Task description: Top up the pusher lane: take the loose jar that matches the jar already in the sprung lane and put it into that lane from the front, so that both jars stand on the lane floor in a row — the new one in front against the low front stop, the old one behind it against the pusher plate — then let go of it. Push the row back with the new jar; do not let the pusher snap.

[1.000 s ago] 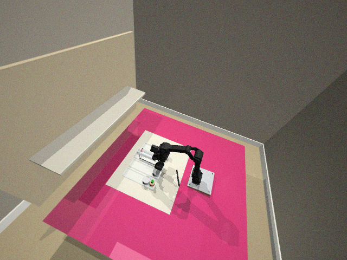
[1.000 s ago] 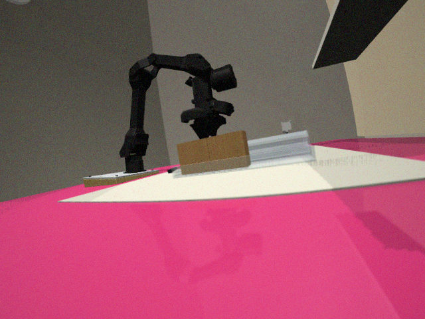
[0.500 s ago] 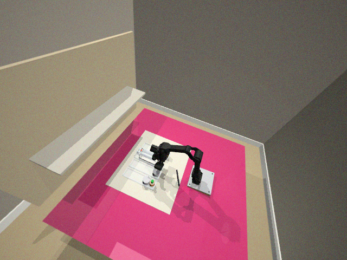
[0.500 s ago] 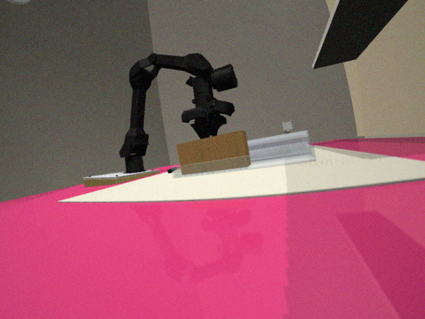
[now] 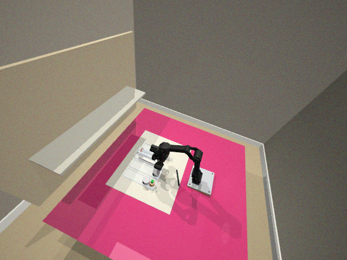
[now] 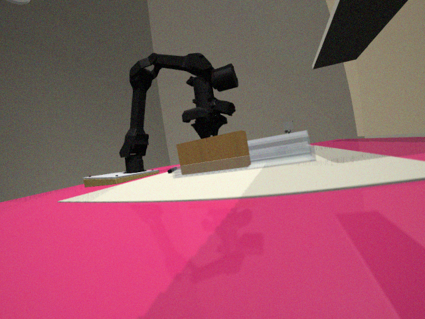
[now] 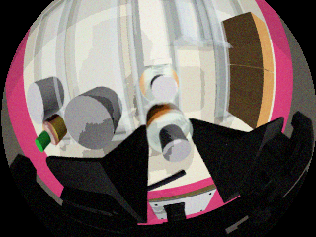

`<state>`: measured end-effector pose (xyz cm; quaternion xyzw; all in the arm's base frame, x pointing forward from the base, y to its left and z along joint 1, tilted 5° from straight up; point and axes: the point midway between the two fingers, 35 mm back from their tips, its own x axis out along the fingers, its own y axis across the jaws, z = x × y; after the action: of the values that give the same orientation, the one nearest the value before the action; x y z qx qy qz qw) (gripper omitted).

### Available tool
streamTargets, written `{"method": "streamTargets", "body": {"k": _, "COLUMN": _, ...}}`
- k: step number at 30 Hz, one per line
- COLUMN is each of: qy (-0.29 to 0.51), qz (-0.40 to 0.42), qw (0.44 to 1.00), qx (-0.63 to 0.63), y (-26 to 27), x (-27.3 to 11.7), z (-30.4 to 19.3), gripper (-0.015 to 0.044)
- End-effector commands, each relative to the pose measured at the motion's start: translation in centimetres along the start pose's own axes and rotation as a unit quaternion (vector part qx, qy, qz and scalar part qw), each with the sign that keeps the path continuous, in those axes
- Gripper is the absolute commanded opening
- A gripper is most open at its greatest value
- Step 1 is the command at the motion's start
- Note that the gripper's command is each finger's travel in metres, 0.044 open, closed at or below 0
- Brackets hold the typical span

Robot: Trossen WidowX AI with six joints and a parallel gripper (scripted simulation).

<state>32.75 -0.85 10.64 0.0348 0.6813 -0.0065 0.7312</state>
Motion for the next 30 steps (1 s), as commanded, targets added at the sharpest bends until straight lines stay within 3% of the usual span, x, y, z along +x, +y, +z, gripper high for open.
{"method": "streamTargets", "body": {"k": 1, "qy": -0.017, "qz": 0.002, "qw": 1.0, "qx": -0.003, "y": 0.08, "x": -0.49, "z": 0.91, "gripper": 0.0}}
{"method": "streamTargets", "body": {"k": 30, "qy": -0.017, "qz": 0.002, "qw": 1.0, "qx": -0.003, "y": 0.08, "x": 0.4, "z": 0.95, "gripper": 0.0}}
